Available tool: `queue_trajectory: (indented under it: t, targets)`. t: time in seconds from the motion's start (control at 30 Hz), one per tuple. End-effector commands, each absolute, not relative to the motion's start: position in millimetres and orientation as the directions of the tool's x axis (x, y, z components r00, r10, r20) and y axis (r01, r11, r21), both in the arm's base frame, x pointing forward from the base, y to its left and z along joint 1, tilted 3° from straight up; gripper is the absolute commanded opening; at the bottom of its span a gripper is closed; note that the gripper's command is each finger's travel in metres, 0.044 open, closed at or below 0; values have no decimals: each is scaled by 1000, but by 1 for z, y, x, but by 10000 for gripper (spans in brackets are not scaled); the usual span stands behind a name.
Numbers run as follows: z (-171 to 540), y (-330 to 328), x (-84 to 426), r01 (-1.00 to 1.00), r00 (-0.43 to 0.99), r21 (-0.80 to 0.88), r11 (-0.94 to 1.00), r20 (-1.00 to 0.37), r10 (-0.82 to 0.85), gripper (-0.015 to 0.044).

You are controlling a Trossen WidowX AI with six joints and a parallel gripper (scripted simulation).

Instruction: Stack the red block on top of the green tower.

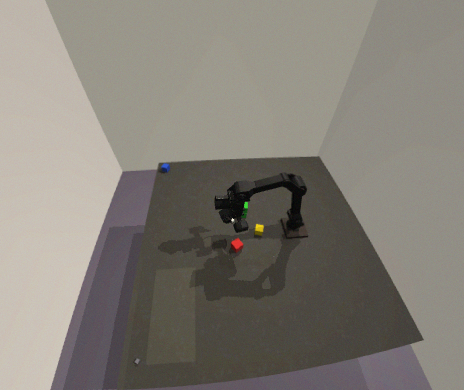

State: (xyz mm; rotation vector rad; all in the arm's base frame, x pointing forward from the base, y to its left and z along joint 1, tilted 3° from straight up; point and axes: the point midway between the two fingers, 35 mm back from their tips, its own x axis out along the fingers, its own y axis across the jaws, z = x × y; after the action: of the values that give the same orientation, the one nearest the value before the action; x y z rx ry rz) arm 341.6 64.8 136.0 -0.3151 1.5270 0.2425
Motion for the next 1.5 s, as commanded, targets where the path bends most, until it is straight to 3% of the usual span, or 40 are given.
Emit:
queue_trajectory:
  t: [0.0,0.17,1.47]
  targets:
    - [137,109,334,-541,6,4,841,-1000,9,440]
    - [137,139,325,-656,-19,40,754,-999,37,440]
    - [54,145,323,-656,-19,41,754,-999,37,440]
